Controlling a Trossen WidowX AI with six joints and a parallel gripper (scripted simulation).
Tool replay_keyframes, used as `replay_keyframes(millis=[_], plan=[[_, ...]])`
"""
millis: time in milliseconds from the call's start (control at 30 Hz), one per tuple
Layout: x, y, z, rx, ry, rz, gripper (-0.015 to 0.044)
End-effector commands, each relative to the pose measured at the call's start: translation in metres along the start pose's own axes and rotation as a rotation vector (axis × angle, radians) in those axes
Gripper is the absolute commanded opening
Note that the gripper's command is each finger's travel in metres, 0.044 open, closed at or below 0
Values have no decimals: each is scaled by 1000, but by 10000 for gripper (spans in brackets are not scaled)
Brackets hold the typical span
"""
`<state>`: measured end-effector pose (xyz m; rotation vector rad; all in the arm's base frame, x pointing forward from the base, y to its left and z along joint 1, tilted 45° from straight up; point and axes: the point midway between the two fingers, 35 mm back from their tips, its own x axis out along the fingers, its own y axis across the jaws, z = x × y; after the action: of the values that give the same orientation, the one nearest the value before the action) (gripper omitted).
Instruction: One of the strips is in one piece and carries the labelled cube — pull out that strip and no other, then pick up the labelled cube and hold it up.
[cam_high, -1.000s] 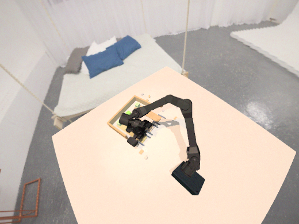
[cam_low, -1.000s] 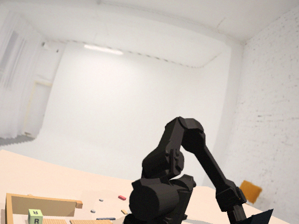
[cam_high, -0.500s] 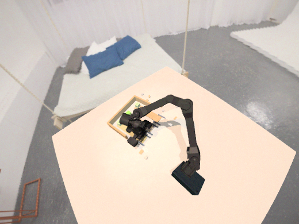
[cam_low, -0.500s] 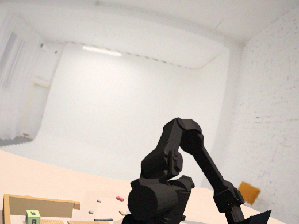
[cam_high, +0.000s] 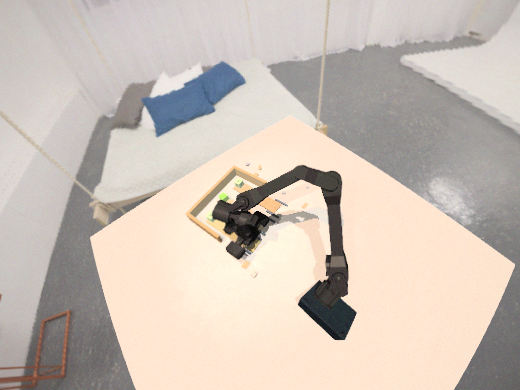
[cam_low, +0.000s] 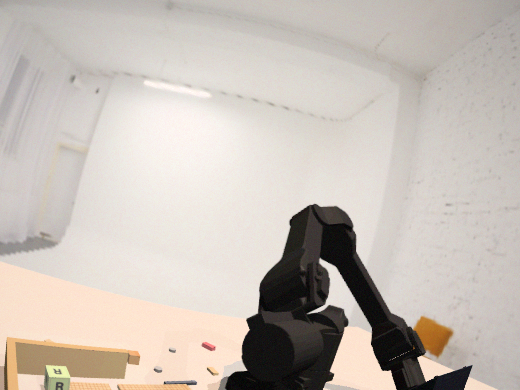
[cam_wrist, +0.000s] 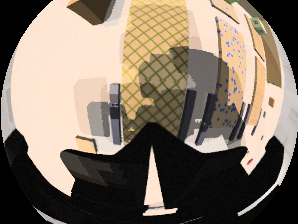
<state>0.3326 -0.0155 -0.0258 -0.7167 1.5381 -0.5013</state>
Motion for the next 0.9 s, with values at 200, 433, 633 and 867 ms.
replay_keyframes(millis=[200,433,633,867], plan=[[4,1,-21,-4,17,0,0],[4,1,-32,-5,17,0,0],[4,1,-41,-5,18,0,0],[4,1,-51,-5,18,0,0]])
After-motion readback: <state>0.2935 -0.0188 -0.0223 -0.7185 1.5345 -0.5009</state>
